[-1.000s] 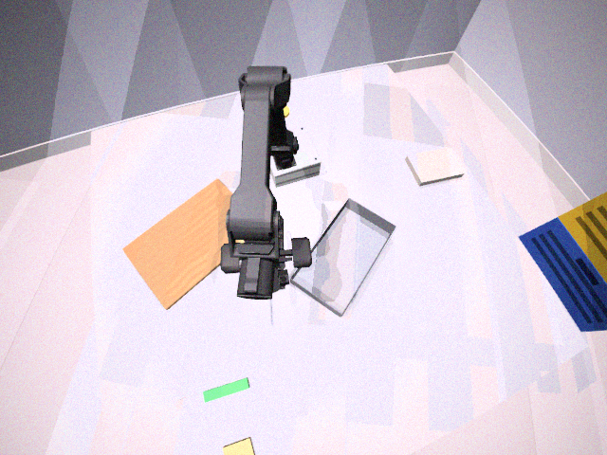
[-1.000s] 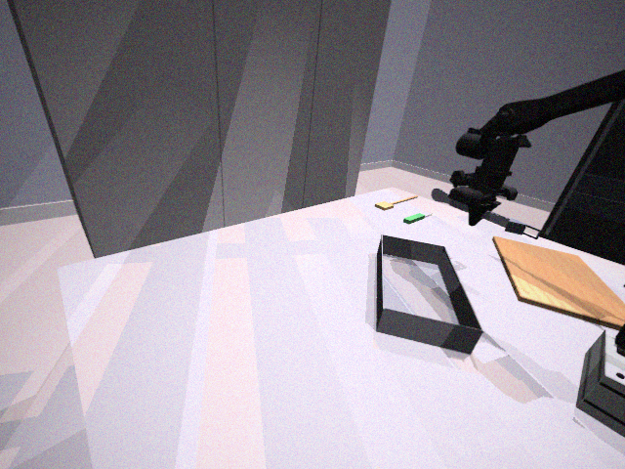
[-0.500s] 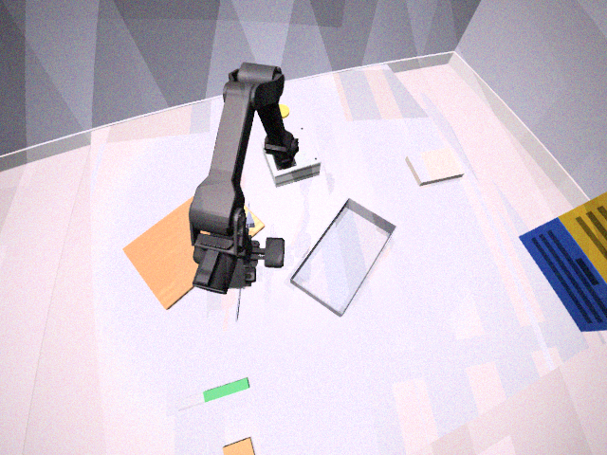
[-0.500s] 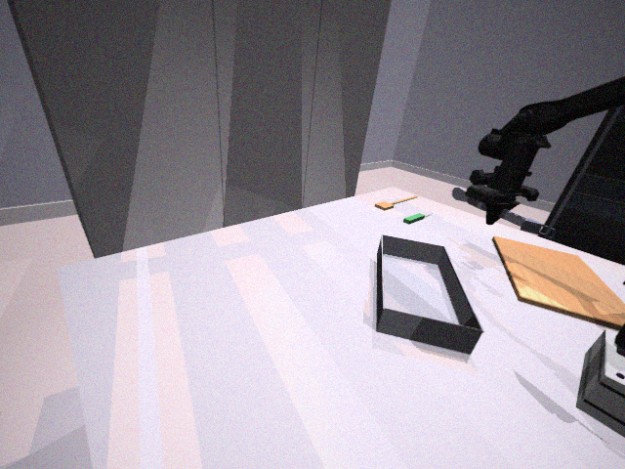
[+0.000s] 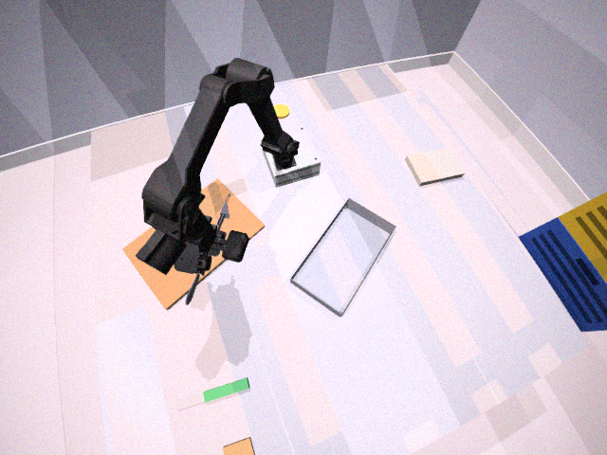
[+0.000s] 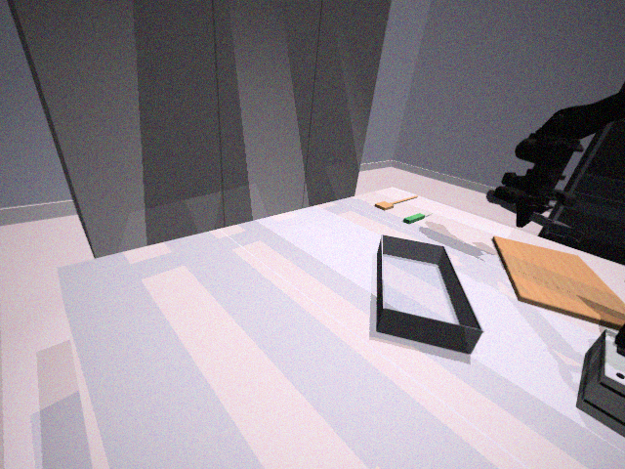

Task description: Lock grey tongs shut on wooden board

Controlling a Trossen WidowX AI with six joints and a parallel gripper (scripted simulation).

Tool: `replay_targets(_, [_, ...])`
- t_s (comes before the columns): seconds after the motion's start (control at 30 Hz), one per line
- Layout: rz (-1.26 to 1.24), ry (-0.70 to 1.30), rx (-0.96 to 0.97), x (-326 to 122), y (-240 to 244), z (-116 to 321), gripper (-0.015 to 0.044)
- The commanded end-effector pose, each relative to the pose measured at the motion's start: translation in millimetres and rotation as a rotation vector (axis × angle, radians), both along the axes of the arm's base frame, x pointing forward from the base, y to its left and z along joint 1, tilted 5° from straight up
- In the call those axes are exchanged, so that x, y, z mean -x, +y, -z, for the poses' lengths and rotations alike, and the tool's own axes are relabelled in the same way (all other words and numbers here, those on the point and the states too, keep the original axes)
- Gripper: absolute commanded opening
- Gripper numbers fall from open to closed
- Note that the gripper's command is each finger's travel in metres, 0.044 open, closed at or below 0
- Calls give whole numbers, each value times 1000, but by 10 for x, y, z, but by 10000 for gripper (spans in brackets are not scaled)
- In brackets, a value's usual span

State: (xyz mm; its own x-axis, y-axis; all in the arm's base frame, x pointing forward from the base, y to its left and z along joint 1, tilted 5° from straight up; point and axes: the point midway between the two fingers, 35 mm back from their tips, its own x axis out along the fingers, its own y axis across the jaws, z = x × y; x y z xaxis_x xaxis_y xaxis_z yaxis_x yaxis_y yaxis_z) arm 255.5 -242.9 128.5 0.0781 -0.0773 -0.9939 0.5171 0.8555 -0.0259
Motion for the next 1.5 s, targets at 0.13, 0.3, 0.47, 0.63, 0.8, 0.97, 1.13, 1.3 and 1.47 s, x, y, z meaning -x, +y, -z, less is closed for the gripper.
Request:
replay_targets(0.13, [99, -8, -10, 333, -311, 2, -150])
replay_targets(0.3, [166, -14, -13, 563, -488, 4, -150])
replay_targets(0.47, [231, -17, -15, 810, -645, 7, -150])
replay_targets(0.63, [293, -22, -18, 1057, -776, 9, -150])
replay_targets(0.8, [301, -23, -18, 1091, -792, 9, -150])
replay_targets(0.97, [306, -47, -3, 1091, -801, 17, -150])
replay_targets(1.13, [321, -117, 43, 1095, -825, 37, -150])
replay_targets(1.3, [331, -189, 93, 1103, -843, 50, -150])
replay_targets(1.47, [339, -259, 143, 1113, -855, 57, -150])
